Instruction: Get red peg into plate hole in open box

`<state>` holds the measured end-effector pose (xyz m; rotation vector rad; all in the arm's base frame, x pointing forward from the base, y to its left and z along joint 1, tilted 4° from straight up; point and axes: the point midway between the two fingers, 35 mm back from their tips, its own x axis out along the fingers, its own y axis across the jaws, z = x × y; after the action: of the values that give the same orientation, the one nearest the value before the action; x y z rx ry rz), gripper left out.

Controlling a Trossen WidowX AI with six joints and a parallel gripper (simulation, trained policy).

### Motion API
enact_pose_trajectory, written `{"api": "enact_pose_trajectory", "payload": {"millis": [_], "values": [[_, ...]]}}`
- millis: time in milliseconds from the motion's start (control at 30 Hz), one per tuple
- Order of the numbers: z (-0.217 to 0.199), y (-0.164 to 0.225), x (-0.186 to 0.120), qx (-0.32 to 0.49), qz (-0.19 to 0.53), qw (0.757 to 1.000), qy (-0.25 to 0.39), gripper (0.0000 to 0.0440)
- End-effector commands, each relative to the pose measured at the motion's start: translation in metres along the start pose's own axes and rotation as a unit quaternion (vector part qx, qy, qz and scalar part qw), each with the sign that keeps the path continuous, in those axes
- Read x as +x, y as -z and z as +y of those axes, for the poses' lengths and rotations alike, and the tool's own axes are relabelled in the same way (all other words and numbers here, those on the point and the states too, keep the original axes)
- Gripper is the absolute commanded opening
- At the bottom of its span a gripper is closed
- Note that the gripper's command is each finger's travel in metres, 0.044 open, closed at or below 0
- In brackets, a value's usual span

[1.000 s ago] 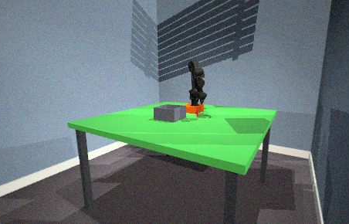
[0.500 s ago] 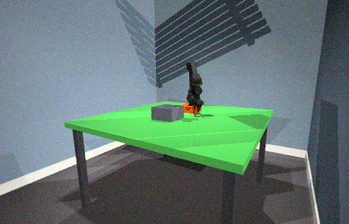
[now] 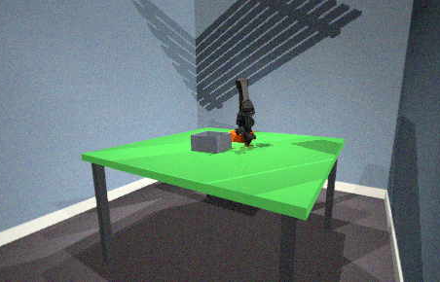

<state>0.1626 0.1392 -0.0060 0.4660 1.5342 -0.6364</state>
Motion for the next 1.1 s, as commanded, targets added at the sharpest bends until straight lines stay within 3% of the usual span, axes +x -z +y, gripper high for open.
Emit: {"api": "enact_pose_trajectory", "payload": {"millis": [0, 167, 700, 1067], "values": [[-0.005, 0.0, 0.007, -0.003, 0.001, 1.0, 0.018, 0.0111], [-0.007, 0.0, 0.009, -0.005, 0.002, 0.999, 0.035, 0.0], [0.014, -0.032, -0.061, -0.016, -0.065, 0.998, -0.014, 0.0], [0.018, -0.066, -0.116, 0.026, -0.106, 0.993, -0.044, 0.0]]}}
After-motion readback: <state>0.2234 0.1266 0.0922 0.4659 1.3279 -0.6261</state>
